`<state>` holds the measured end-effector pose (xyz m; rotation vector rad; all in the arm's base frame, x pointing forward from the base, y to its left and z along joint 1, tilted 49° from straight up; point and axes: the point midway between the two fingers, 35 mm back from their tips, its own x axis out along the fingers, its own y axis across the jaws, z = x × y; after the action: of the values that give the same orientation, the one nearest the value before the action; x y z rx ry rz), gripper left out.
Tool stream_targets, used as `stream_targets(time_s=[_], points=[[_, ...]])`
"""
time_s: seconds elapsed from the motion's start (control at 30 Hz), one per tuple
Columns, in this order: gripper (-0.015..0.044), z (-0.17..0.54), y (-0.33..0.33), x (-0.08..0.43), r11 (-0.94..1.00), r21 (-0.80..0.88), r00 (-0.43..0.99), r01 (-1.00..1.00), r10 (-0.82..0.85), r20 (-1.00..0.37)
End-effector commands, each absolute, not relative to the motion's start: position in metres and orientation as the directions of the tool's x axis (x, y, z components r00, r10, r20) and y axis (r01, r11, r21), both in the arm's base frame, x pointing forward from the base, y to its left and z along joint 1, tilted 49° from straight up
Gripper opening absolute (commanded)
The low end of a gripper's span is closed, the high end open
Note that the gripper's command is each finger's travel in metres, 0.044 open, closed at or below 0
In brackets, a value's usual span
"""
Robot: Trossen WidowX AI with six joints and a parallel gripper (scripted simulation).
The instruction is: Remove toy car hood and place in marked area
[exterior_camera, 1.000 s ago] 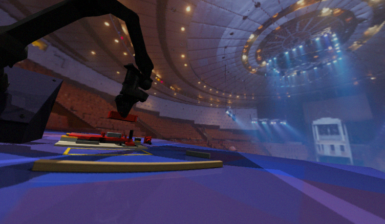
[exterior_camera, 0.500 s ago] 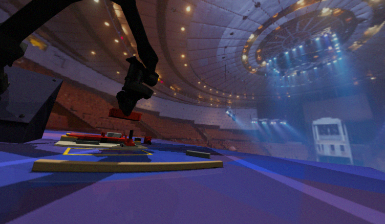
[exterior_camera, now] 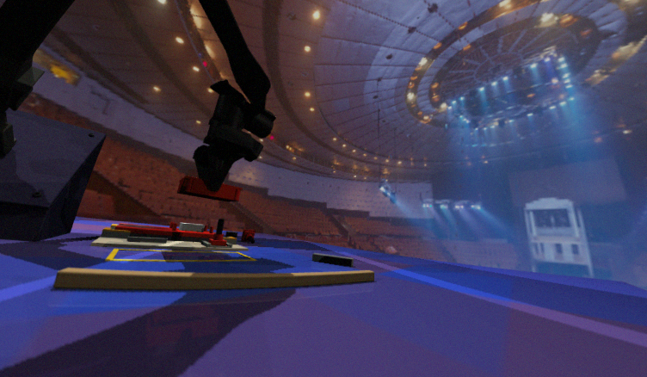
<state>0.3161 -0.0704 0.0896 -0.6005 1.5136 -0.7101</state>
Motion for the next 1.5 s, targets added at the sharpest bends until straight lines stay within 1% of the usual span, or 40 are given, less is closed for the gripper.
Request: stream_targets(time_s=[0.0,0.27,1.47], points=[[0.0,0.101,-0.08,0.308,0.664,-0.747,-0.067,0.036,-0.744,-0.665],[0.0,0.115,-0.092,0.298,0.659,-0.751,-0.069,0.037,-0.748,-0.66],[0.0,0.101,-0.107,0.299,0.662,-0.749,-0.068,0.038,-0.746,-0.662]])
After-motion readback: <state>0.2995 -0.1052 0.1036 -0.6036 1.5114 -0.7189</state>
